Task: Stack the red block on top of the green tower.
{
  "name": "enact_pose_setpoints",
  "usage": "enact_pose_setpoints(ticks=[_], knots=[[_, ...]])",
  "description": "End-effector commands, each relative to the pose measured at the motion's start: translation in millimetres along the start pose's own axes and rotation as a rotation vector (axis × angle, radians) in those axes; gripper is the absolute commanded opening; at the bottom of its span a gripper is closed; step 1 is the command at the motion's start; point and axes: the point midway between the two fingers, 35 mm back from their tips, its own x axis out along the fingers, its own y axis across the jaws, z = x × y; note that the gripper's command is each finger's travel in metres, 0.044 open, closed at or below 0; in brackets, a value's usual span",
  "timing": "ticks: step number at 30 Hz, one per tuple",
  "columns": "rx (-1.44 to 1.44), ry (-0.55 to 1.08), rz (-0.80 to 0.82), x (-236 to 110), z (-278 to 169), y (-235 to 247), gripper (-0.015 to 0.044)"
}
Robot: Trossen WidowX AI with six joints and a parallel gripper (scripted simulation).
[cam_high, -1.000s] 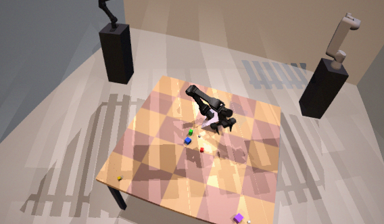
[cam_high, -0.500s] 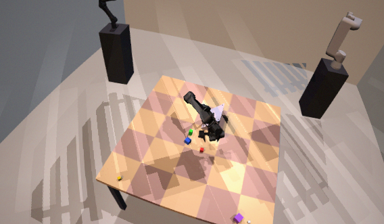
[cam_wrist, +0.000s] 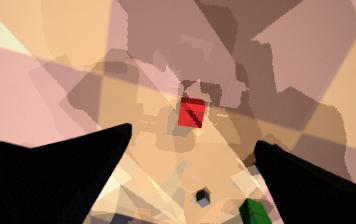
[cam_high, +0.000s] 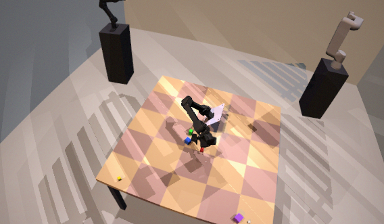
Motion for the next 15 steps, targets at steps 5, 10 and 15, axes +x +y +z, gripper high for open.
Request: enact_pose_setpoints(ticks=[5,10,15], knots=[[-0.005,0.011,-0.009,38.8,-3.7,0.9,0.044],[-0.005,0.011,-0.009,40.5,-3.7,0.1,0.044],[-0.005,0.011,-0.009,46.8,-3.5,0.0,0.044]])
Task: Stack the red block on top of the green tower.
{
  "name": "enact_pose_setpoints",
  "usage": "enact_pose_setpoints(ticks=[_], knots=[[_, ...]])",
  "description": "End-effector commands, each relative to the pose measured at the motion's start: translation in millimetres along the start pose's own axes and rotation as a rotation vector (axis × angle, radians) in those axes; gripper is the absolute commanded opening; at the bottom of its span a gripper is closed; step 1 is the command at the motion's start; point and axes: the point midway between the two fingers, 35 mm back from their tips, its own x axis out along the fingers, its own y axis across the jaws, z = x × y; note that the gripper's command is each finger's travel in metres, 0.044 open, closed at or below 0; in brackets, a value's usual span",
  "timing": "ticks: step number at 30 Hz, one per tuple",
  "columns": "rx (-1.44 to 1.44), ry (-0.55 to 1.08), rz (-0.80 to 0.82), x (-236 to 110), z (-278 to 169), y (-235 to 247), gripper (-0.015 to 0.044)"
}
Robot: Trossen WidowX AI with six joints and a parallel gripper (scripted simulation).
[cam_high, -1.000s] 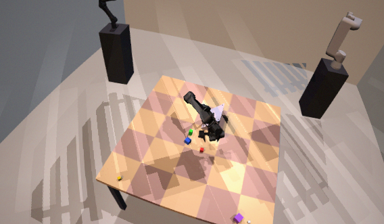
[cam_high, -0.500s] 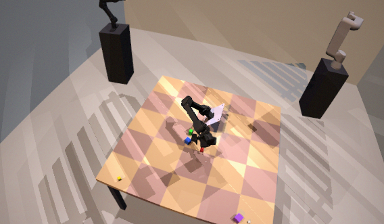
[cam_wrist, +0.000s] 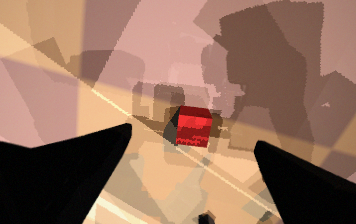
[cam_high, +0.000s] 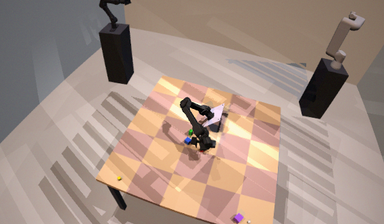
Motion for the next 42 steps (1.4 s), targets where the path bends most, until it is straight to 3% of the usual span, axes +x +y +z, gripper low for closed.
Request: enact_pose_setpoints(ticks=[1,17,32,42], knots=[[-0.007,0.006,-0.005,7.4,-1.9,-0.3,0.044],[-0.007,0.006,-0.007,32.9,-2.4,-1.0,0.044],[-0.007,0.006,-0.007,33.2,-2.5,-1.1,0.044],[-0.007,0.006,-0.007,33.2,-2.5,-1.1,0.0177]])
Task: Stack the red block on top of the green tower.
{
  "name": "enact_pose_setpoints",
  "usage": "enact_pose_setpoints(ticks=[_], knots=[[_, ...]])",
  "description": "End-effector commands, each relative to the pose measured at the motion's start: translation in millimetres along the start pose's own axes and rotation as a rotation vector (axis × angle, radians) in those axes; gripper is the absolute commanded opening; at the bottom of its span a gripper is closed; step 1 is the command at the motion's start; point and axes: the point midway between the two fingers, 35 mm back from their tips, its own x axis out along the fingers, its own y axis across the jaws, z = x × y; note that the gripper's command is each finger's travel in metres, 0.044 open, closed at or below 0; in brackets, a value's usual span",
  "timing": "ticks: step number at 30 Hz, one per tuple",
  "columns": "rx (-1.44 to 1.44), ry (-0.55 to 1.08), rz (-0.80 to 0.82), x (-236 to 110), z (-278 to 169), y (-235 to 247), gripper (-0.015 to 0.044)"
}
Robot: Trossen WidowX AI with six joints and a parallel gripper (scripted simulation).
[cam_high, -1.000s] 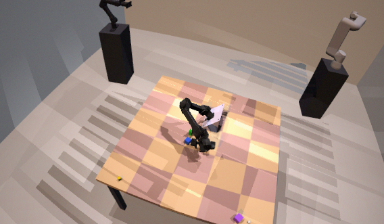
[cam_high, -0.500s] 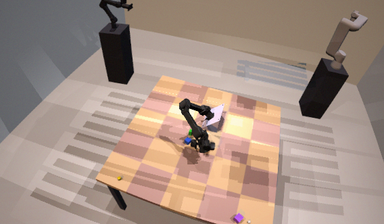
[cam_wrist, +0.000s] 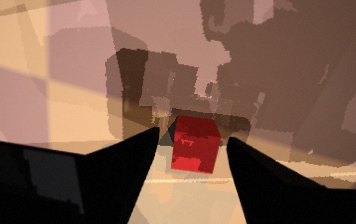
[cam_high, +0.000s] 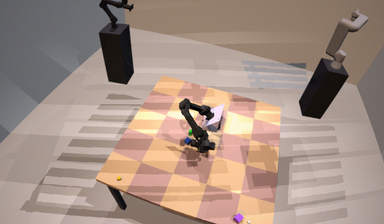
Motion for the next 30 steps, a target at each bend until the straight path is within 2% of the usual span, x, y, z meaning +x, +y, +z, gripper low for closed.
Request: enact_pose_setpoints(ticks=[1,3,10,12,30], knots=[[-0.003,0.001,-0.003,0.2,-0.3,-0.2,0.0151],[-0.003,0.001,-0.003,0.2,-0.3,-0.2,0.0099],[-0.003,0.001,-0.003,0.2,-0.3,-0.2,0.0052],[-0.003,0.001,-0.002,-2.8,-0.1,0.0,0.0],[-0.004,0.001,0.001,-91.0,0.4,1.0,0.0]])
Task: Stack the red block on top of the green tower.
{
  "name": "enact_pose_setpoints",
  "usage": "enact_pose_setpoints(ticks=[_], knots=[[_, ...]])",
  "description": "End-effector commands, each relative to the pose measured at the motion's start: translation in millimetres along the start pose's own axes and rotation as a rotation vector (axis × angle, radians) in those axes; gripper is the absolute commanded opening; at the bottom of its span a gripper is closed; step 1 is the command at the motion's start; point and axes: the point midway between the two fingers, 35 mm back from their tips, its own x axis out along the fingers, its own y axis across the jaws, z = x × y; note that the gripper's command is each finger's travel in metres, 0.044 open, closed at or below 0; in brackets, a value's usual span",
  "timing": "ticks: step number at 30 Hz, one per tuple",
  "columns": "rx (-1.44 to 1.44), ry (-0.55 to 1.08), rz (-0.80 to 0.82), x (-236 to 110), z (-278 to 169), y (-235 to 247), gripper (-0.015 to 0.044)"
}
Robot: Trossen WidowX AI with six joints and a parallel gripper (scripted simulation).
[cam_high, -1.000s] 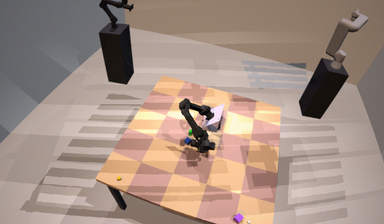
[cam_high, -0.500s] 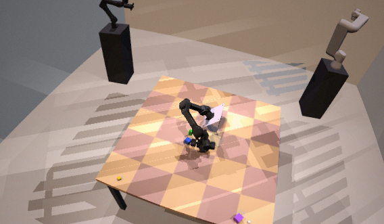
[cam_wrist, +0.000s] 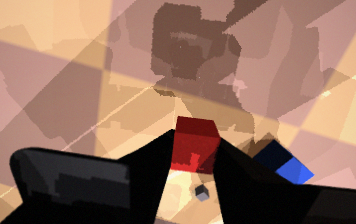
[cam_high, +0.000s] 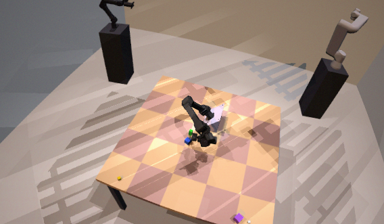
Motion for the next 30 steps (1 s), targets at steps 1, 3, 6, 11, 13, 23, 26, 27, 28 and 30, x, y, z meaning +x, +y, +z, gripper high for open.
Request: enact_pose_setpoints(ticks=[1,3,6,11,13,23,26,27,28,30], knots=[[0.007,-0.002,0.006,-18.1,0.9,-0.4,0.0],[0.007,-0.002,0.006,-27.9,0.9,-0.4,0.0],[0.007,-0.002,0.006,-38.3,0.7,-0.4,0.0],[0.006,-0.003,0.005,-39.0,0.5,-1.0,0.0],[0.007,-0.002,0.006,-40.6,0.4,-1.0,0.0],[-0.004,-0.005,0.008,-47.5,-24.5,-31.6,0.0],[-0.007,-0.007,0.008,-49.1,-34.1,-41.7,0.0],[-0.009,-0.007,0.009,-49.5,-37.3,-44.9,0.0],[-0.01,-0.008,0.009,-49.9,-40.6,-48.1,0.0],[-0.012,-0.009,0.009,-50.5,-47.2,-54.4,0.0]])
